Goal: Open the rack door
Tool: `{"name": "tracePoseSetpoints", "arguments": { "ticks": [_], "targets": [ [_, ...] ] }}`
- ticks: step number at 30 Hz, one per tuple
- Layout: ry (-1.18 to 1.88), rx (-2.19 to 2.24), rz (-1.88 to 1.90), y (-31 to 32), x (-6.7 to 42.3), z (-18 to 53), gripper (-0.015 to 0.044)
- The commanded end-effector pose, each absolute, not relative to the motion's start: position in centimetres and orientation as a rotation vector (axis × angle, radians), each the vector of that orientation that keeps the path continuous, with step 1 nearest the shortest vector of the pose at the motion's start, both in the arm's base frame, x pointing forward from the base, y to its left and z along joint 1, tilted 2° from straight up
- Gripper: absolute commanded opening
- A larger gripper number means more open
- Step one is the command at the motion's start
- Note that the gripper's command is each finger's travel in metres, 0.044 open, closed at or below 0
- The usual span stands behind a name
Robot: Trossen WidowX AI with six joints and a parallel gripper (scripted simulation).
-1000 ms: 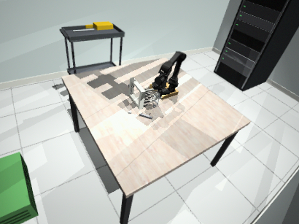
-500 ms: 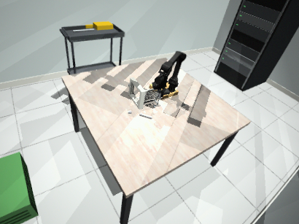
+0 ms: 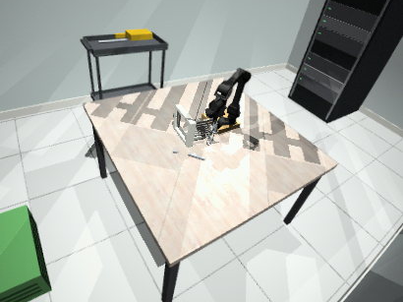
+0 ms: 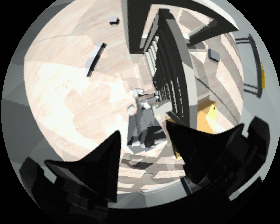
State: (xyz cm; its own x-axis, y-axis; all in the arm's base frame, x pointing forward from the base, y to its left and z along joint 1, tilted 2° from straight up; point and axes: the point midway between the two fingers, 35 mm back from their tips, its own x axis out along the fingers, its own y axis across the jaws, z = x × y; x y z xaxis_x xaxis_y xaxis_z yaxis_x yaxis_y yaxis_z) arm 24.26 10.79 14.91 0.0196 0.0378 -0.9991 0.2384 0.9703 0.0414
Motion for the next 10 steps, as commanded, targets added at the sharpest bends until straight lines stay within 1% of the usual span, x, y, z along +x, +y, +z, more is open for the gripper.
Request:
{"name": "tracePoseSetpoints", "arguments": {
  "ticks": [1,10],
  "targets": [
    [1.544,0.223,-0.162,10.8,24.4,15.5,0.0283],
    [1.544,0.223,-0.162,10.8,24.4,16.6,0.0283]
  ]
}}
